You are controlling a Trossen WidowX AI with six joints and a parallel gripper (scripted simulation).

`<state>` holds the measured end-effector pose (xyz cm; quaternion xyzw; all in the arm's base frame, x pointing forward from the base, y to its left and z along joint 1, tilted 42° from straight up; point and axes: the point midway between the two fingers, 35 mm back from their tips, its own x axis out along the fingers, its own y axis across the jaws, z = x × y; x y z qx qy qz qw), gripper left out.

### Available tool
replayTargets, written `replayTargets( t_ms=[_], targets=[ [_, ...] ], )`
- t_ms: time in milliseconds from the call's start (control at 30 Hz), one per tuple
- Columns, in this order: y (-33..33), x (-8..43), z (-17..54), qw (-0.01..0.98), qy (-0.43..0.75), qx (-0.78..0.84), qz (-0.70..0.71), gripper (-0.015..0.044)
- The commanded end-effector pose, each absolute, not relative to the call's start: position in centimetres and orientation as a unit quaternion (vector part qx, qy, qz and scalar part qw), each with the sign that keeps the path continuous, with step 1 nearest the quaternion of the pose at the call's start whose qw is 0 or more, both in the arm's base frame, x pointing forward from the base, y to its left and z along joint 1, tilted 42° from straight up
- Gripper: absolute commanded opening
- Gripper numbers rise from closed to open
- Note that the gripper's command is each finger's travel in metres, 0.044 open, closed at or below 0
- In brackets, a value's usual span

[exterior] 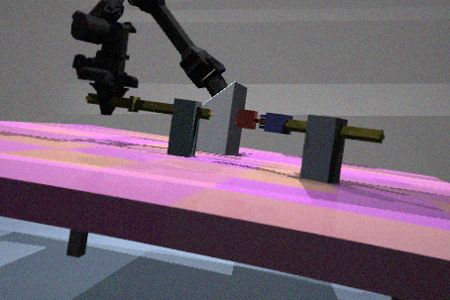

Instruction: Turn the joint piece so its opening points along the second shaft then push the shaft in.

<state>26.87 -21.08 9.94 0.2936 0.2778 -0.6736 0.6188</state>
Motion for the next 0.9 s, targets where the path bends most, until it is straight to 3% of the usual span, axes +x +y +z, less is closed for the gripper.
replayTargets(
  t_ms=[0,33,867],
  targets=[
    [-21.1,26.9,10.0,0.618,0.277,0.294,-0.674,0.002],
    [-21.1,26.9,10.0,0.618,0.277,0.294,-0.674,0.0],
    [-18.9,27.0,7.8,0.627,0.275,0.298,-0.665,0.0]
  ],
)
